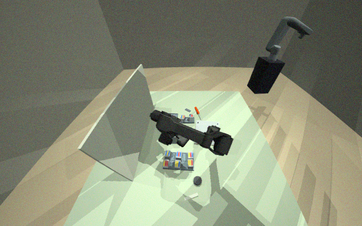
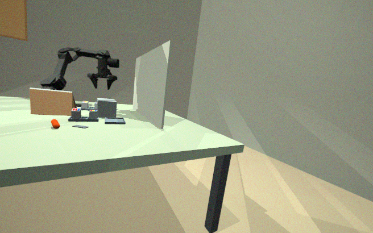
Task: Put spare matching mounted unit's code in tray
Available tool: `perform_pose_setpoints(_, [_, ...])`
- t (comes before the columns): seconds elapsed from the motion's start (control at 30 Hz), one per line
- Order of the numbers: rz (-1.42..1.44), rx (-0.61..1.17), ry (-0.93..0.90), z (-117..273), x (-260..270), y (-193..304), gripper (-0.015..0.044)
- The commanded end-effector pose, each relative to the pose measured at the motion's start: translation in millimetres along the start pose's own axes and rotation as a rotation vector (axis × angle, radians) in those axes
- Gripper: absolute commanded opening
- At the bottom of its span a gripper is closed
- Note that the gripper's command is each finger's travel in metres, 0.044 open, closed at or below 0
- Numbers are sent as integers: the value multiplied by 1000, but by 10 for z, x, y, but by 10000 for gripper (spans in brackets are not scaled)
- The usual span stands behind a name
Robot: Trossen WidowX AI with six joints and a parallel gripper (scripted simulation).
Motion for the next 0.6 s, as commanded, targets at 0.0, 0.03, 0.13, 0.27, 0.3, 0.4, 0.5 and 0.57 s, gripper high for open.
perform_pose_setpoints(0.0, [376, -6, 11, -76, 686, -107, 440])
perform_pose_setpoints(0.03, [436, -6, 12, -98, 790, -108, 440])
perform_pose_setpoints(0.13, [601, -7, 16, -168, 1062, -90, 440])
perform_pose_setpoints(0.27, [636, -7, 17, -185, 1120, -82, 440])
perform_pose_setpoints(0.3, [636, -7, 17, -185, 1120, -82, 440])
perform_pose_setpoints(0.4, [636, -7, 17, -185, 1120, -82, 440])
perform_pose_setpoints(0.5, [636, -7, 17, -185, 1120, -82, 440])
perform_pose_setpoints(0.57, [636, -7, 17, -185, 1120, -82, 440])
Point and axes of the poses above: the point midway between the two fingers, 35 mm back from their tips, its own z axis back along the fingers, its own x axis across the jaws, y = z × x, the point moved 3 cm from there along z, back along the fingers, and after that the axes turned 15 degrees about z, right-handed, at the moved point
